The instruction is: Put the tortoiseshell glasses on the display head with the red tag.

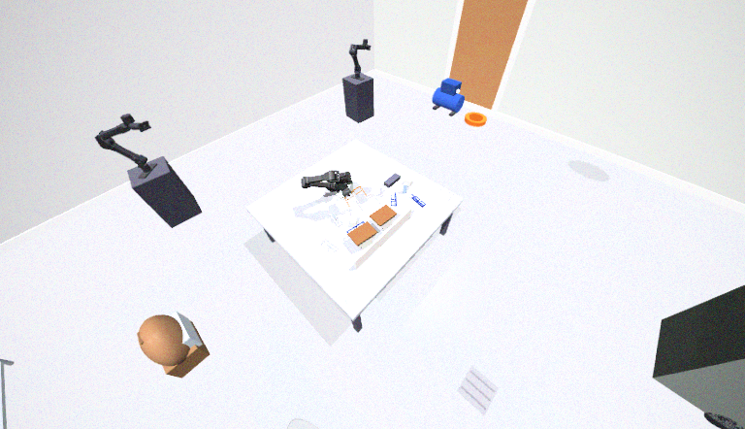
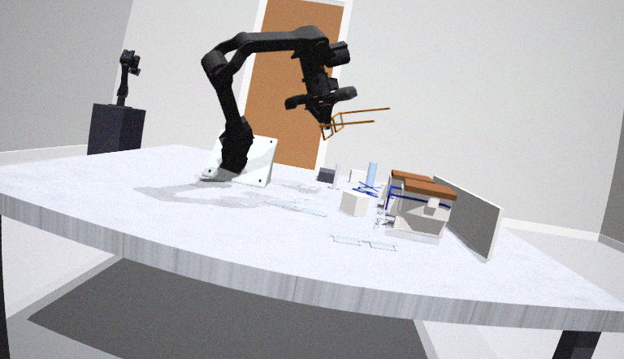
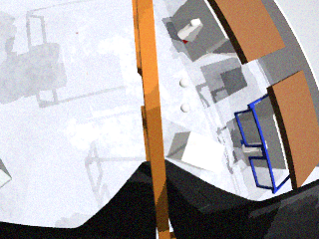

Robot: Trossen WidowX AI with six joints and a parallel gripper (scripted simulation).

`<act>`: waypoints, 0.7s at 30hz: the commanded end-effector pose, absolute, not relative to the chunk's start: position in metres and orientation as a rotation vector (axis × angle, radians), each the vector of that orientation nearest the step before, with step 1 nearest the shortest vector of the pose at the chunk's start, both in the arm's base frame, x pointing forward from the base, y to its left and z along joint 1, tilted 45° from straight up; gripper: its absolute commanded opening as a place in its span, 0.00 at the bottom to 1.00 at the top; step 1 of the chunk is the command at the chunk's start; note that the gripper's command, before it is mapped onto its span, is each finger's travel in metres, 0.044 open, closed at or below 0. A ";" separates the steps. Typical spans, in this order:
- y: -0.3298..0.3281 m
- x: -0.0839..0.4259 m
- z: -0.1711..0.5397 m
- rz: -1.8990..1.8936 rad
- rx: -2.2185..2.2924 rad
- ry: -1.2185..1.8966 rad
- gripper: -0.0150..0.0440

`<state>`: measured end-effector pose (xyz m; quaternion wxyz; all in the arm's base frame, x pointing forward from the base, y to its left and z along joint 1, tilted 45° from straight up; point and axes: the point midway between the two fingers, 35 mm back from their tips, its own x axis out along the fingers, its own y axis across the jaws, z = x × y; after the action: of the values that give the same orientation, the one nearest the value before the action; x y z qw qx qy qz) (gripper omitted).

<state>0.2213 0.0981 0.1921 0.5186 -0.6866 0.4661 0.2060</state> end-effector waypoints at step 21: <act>0.055 0.187 0.246 0.766 -2.234 0.705 0.25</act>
<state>0.1919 0.0604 0.2414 0.3566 -0.8382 0.2932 0.2905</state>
